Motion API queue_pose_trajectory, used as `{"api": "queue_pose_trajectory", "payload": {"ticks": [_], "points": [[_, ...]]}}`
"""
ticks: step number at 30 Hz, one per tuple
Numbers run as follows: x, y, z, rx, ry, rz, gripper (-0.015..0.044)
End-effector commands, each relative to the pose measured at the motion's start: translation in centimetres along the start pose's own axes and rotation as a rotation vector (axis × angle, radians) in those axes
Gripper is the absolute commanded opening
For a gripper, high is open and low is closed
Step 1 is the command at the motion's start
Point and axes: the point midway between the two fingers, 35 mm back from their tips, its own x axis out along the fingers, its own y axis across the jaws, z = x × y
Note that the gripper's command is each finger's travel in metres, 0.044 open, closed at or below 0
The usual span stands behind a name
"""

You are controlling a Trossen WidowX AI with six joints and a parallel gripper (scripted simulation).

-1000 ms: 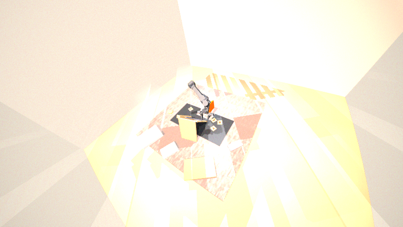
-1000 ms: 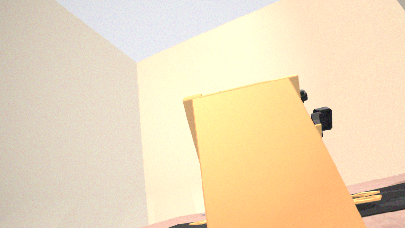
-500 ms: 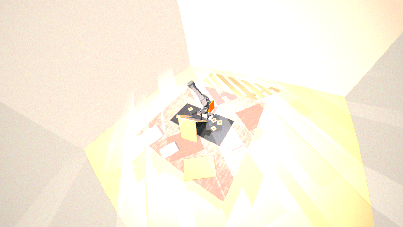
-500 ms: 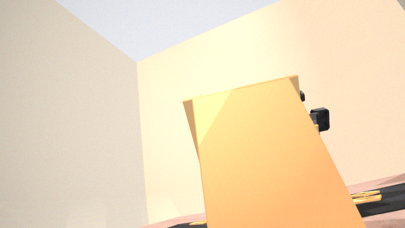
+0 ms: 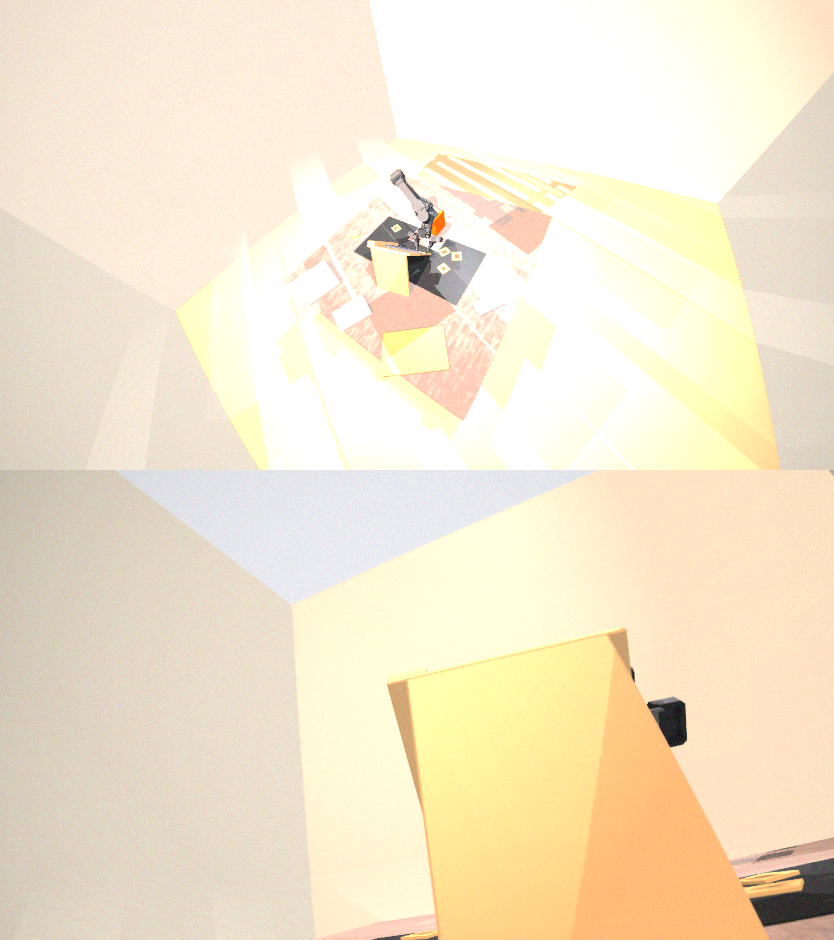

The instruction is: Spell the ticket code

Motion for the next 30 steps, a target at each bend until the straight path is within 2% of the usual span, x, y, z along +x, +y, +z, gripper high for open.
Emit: {"api": "queue_pose_trajectory", "payload": {"ticks": [1, 30], "points": [[-0.1, -0.3, 0.2, 0.004, -0.008, 0.005, 0.0], [-0.1, -1.8, 0.2, 0.003, -0.007, 0.004, 0.0]]}}
